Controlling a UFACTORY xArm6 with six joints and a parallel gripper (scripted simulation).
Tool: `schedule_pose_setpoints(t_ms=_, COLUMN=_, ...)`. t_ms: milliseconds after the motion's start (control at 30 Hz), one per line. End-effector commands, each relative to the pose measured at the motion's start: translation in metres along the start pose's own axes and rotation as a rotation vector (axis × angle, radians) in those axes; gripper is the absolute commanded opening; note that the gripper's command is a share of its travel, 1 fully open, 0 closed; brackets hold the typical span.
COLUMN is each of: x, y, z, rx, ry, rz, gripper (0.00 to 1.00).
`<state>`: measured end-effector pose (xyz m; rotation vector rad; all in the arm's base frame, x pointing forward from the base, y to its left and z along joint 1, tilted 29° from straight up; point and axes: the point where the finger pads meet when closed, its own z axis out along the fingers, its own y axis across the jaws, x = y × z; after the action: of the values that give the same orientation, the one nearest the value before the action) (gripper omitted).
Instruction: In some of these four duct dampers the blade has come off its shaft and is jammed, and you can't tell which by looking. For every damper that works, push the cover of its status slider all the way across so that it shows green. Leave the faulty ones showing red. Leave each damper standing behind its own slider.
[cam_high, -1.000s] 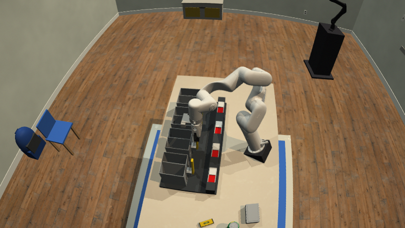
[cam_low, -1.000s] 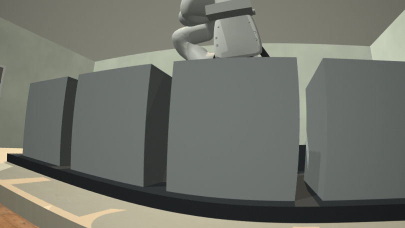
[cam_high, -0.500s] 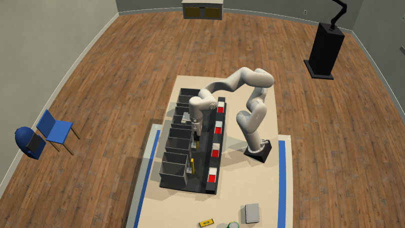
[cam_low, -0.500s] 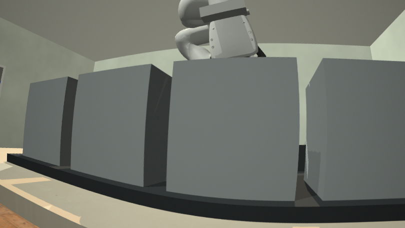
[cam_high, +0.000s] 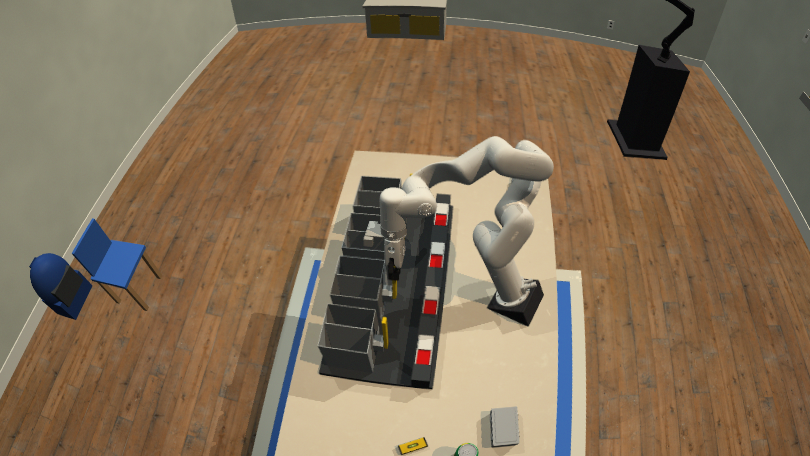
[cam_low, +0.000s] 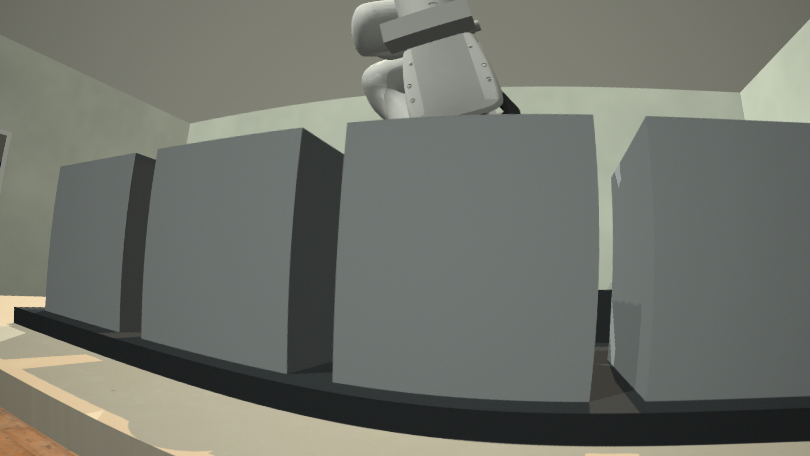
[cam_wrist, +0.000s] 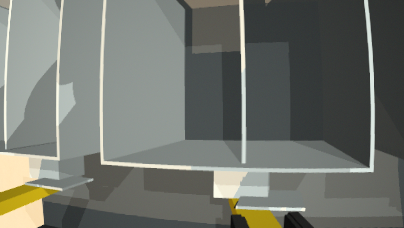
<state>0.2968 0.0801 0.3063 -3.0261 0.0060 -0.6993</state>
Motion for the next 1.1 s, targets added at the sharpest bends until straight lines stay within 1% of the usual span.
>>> schedule_pose_setpoints(t_ms=0, x=0.001, y=0.002, z=-0.001, rx=0.03, ry=0.002, rz=0.0, gripper=0.19)
schedule_pose_setpoints(t_ms=200, x=0.001, y=0.007, z=-0.001, rx=0.076, ry=0.002, rz=-0.001, gripper=0.19)
schedule_pose_setpoints(t_ms=267, x=0.001, y=0.007, z=-0.001, rx=0.076, ry=0.002, rz=-0.001, gripper=0.19)
schedule_pose_setpoints(t_ms=767, x=0.001, y=0.019, z=0.001, rx=0.196, ry=0.002, rz=-0.001, gripper=0.19)
schedule_pose_setpoints(t_ms=833, x=0.001, y=0.019, z=0.001, rx=0.196, ry=0.002, rz=-0.001, gripper=0.19)
schedule_pose_setpoints(t_ms=1067, x=0.001, y=0.024, z=0.002, rx=0.25, ry=0.002, rz=-0.001, gripper=0.19)
